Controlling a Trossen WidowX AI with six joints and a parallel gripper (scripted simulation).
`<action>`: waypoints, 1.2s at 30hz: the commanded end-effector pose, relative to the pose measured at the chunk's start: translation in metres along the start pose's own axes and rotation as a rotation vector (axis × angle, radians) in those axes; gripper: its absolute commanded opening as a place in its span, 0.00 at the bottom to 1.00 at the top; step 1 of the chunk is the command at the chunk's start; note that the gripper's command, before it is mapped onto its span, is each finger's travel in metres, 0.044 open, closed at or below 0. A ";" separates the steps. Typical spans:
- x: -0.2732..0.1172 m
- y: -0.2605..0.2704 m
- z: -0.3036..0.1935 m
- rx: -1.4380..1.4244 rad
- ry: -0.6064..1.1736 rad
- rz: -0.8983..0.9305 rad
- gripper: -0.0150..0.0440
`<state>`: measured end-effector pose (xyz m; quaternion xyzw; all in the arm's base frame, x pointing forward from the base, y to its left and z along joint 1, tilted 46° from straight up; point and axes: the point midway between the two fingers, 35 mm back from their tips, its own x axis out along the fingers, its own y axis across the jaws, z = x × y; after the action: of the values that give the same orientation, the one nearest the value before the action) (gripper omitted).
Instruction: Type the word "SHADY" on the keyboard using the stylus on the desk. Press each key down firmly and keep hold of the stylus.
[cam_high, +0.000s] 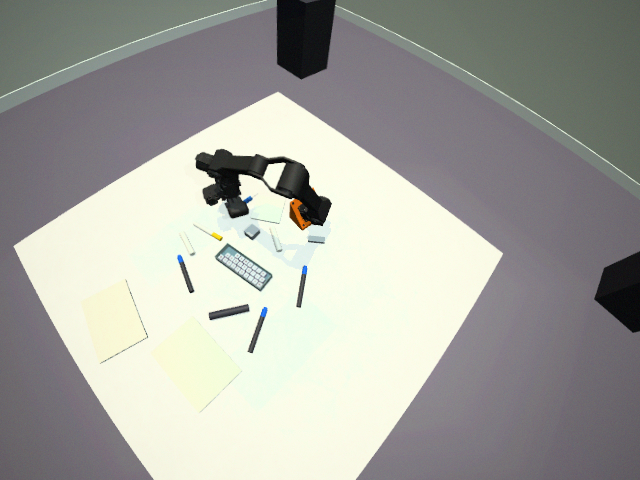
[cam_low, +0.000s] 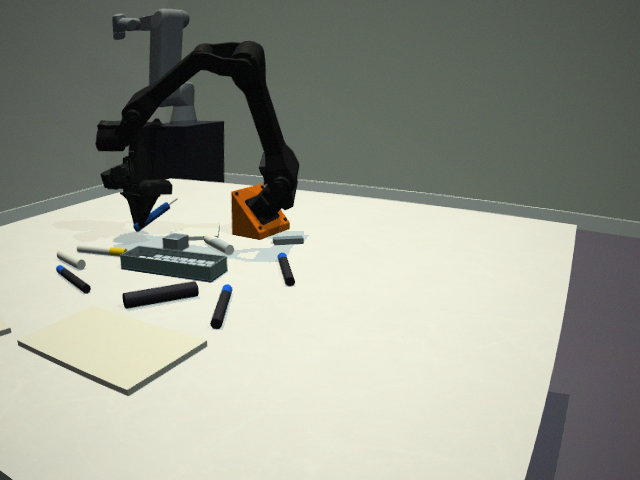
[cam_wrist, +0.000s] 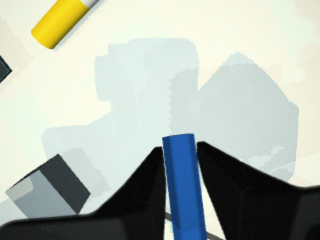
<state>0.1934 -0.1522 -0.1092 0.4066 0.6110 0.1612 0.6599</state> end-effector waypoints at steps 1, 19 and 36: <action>-0.002 0.003 0.004 -0.122 -0.024 0.049 0.25; -0.009 0.017 0.013 -0.620 -0.183 0.207 0.25; -0.017 0.024 0.021 -0.921 -0.340 0.249 0.25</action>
<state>0.2145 -0.1543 -0.0826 0.1722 0.3170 0.4221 0.8317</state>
